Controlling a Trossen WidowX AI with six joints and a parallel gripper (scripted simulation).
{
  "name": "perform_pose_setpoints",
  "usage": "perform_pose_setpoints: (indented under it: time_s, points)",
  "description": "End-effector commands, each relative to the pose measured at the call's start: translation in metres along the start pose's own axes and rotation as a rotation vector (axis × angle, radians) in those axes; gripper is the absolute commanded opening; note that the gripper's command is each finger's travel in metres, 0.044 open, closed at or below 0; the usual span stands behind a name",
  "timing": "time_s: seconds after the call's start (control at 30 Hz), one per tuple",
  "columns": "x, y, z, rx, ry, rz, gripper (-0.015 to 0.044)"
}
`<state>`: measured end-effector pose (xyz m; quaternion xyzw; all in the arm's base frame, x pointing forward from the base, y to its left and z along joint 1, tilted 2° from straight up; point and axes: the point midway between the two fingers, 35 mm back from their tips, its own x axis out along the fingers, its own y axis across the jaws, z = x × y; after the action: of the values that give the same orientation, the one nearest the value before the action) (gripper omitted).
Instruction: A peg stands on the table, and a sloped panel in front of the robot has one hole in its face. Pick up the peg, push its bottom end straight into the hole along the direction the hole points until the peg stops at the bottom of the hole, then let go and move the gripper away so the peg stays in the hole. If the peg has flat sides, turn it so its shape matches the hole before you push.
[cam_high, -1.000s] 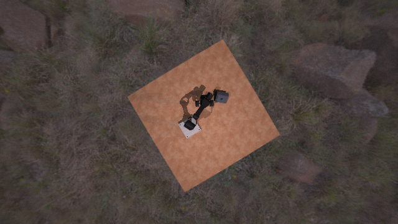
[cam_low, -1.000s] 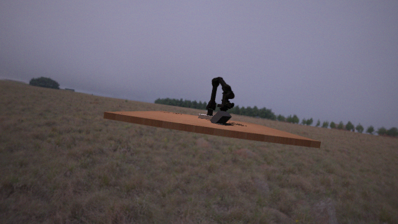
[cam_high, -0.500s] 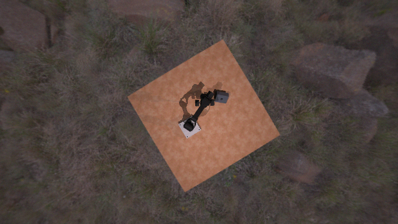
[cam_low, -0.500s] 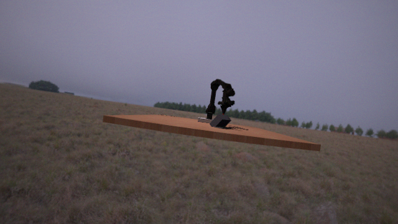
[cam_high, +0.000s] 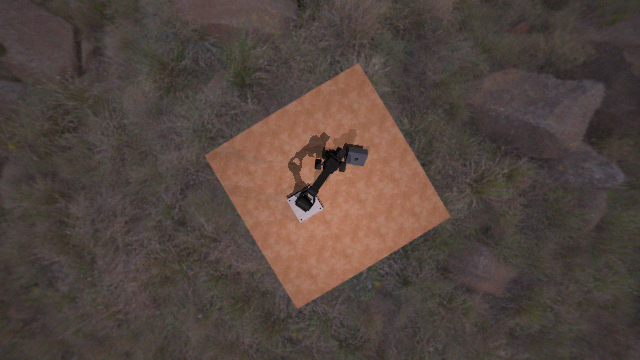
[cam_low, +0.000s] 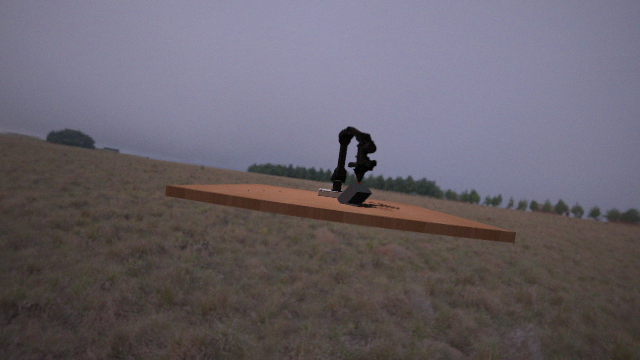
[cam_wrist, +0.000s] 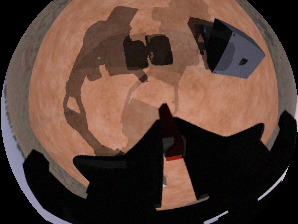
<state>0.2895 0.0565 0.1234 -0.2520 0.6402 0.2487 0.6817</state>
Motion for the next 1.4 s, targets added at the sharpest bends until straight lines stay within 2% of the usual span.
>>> perform_pose_setpoints:
  time_s: [0.0, 1.37]
  points:
    - [0.001, -0.002, 0.001, 0.057, -0.013, 0.009, 0.0]
    - [0.005, -0.026, 0.003, 0.582, -0.111, 0.099, 0.0]
